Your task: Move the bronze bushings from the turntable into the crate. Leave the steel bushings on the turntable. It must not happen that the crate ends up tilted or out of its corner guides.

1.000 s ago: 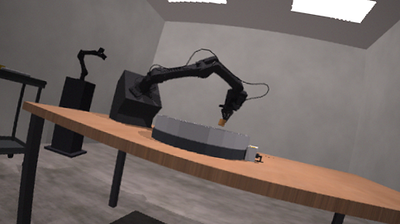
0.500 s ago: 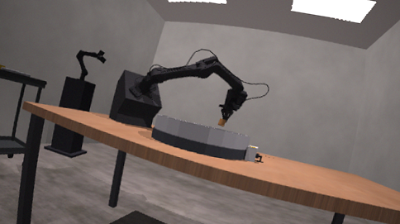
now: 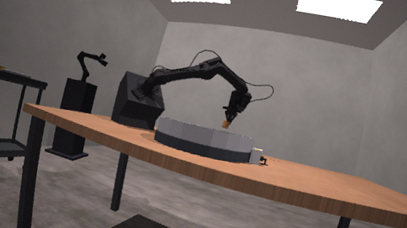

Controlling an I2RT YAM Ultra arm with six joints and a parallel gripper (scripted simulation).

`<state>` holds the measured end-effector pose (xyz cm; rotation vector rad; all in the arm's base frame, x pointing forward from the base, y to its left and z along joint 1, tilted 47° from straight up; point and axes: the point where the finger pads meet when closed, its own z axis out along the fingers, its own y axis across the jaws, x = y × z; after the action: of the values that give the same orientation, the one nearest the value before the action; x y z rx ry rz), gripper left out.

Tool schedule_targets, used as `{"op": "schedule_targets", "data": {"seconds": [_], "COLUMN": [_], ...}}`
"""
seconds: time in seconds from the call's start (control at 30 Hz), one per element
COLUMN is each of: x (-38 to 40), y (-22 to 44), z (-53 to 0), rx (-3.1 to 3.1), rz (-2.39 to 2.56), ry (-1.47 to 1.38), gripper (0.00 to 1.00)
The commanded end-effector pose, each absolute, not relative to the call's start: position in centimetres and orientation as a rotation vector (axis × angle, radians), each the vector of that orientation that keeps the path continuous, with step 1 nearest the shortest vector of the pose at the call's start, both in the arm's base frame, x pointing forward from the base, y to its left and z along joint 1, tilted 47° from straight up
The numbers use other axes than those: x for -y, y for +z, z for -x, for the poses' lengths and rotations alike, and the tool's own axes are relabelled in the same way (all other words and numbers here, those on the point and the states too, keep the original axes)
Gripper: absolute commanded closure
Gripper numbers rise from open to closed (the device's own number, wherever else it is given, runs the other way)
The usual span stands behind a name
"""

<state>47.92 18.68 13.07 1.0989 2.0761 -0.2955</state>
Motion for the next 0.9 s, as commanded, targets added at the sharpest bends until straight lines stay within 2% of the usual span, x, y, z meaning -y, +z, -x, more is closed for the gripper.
{"op": "schedule_targets", "data": {"seconds": [0.0, 0.6, 0.87], "x": [-20.9, -21.5, -21.6], "y": [14.9, 13.6, 15.3], "z": [-47.2, -47.3, -47.2], "rx": [-2.068, -2.077, -2.059], "rz": [-1.061, -1.056, -1.068], "ry": [-0.246, -0.265, -0.225], "gripper": [1.00, 1.00, 1.00]}}
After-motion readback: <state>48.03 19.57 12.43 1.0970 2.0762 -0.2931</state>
